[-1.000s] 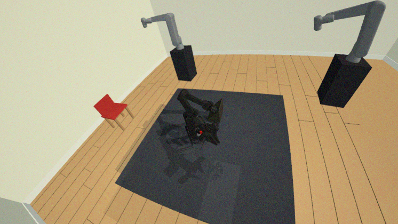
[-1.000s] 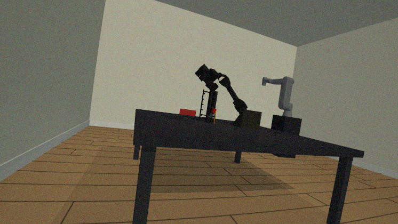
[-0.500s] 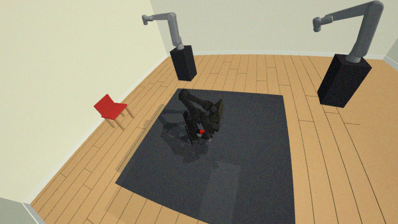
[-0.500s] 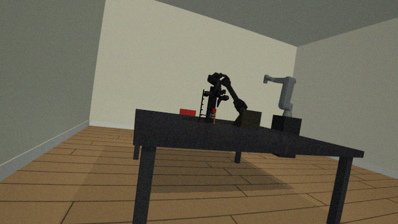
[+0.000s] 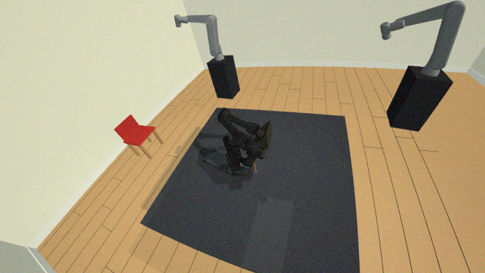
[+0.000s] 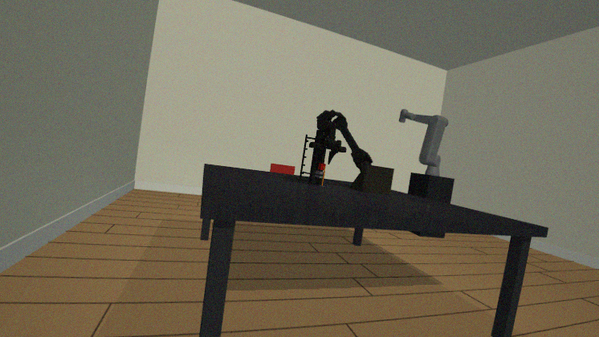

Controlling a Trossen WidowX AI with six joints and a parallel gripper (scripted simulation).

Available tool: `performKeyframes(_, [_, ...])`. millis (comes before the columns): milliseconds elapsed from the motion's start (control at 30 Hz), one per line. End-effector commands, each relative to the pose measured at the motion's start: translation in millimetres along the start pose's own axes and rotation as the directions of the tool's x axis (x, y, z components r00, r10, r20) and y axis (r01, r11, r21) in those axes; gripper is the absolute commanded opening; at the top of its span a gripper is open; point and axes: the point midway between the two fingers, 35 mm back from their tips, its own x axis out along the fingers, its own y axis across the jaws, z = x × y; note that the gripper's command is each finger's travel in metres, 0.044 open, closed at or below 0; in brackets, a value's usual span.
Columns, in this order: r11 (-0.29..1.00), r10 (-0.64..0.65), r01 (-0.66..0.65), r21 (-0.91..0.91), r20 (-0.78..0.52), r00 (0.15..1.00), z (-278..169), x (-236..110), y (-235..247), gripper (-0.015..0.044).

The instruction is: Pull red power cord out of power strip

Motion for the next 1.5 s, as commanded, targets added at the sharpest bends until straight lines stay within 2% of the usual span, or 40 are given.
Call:
performKeyframes(0, [1.000,-0.001,0.001,0.001,-0.007,1.000,-6,0,0,0.0160])
performKeyframes(667, [1.000,-0.001,0.001,0.000,-0.009,1.000,-39,0,1,0.0160])
performKeyframes(1233, [1.000,-0.001,0.001,0.000,-0.009,1.000,-40,12,1,0.0160])
performKeyframes(1333, [1.000,-0.001,0.001,0.007,-0.003,1.000,-40,10,0,0.0081])
performKeyframes(1467, [1.000,-0.001,0.001,0.007,-0.003,1.000,-40,10,0,0.0055])
